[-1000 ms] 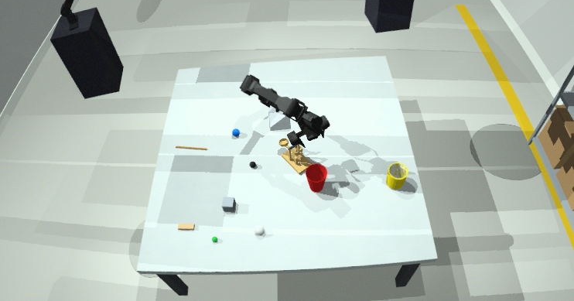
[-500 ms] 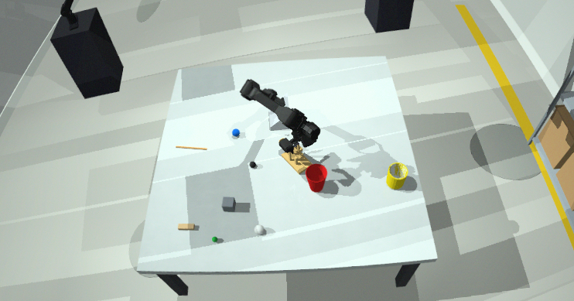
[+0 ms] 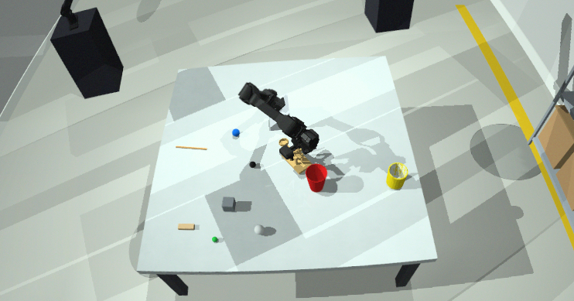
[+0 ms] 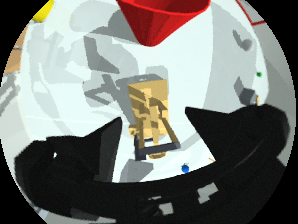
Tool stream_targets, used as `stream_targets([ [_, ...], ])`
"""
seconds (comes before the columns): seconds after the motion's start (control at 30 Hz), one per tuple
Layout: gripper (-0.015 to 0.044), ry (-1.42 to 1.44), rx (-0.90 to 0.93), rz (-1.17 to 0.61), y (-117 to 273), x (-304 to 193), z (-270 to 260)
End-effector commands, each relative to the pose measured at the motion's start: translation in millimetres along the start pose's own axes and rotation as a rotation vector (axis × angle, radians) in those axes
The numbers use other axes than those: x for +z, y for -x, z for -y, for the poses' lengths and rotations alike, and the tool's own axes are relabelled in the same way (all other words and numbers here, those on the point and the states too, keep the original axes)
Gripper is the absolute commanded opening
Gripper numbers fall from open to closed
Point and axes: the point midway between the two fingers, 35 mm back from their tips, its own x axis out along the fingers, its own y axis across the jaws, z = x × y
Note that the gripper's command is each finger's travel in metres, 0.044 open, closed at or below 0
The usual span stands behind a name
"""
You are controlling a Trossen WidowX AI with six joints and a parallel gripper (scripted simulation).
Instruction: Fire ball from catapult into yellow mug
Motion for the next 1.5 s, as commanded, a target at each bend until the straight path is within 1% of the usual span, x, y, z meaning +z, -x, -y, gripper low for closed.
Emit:
stream_targets([
  [0.0,0.044,0.006,-0.006,0.0,-6.2,-0.5,0.1],
  [1.07,0.044,0.006,-0.008,-0.001,-54.0,-2.2,1.8],
  [1.43,0.0151,0.001,-0.003,0.003,-50.4,-0.8,1.6],
  [1.47,0.0145,0.001,-0.003,0.003,-50.4,-0.8,1.6],
])
